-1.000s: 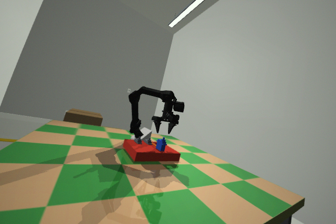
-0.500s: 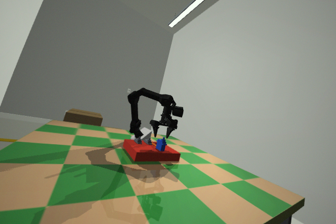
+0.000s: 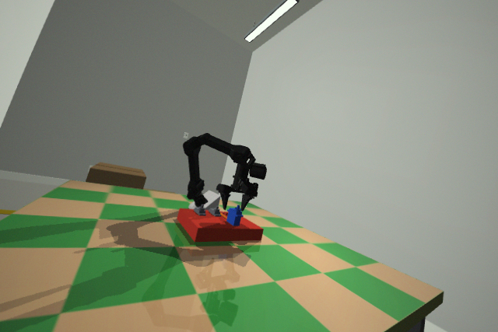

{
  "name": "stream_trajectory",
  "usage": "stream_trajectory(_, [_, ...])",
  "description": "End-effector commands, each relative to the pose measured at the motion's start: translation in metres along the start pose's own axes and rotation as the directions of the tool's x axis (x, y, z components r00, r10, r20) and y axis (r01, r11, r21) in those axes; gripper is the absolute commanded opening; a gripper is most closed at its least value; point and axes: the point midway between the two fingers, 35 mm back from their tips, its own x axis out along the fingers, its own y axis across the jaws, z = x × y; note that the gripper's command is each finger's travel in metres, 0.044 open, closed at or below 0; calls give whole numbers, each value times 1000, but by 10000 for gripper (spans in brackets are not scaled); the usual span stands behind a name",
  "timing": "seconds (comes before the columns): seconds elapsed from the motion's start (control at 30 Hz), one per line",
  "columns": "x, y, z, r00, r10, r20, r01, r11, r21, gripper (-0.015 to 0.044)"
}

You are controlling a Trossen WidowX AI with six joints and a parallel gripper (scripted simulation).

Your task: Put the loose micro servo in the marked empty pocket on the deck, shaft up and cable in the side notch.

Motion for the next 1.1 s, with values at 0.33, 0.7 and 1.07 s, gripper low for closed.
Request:
stream_trajectory(0.33, [3,0,0,1000,-3,4,3,1000,-3,151])
stream_trajectory(0.7, [0,0,0,1000,-2,4,2,1000,-3,0])
stream_trajectory(1.07, [-26,-3,-1,1000,-2,4,2,1000,-3,0])
